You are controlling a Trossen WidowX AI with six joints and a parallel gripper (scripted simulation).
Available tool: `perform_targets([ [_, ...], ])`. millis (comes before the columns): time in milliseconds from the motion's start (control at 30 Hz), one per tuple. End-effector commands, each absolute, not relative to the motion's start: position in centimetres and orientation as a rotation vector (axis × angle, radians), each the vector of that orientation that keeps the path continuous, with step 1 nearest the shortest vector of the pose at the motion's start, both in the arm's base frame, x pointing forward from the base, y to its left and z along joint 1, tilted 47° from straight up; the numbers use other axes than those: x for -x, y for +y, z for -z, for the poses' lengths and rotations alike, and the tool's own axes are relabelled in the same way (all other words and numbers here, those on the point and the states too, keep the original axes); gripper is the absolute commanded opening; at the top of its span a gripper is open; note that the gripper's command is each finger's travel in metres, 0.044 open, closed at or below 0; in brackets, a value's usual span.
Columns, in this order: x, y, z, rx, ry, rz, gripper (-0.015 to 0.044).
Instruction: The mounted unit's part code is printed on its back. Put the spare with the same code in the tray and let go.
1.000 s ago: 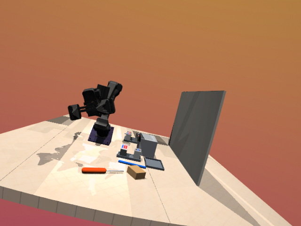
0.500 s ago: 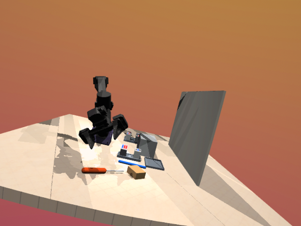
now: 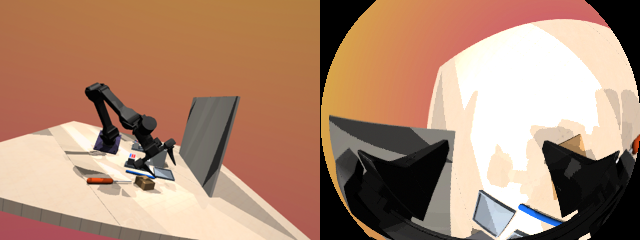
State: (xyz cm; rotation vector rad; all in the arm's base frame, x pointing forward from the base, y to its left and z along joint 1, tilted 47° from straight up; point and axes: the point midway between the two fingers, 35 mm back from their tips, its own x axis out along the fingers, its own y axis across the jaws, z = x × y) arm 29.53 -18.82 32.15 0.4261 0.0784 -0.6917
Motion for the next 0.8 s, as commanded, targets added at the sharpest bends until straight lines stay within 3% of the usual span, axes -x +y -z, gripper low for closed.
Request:
perform_targets([
  [0, -32.8, -16.2, -29.9, -0.401, 0.229, 0.624, 0.044],
  [400, -39.5, -4.8, -19.2, -0.193, 0.868, 0.547, 0.044],
  [767, -37.2, 8.6, -10.7, 0.474, 1.366, 0.521, 0.044],
])
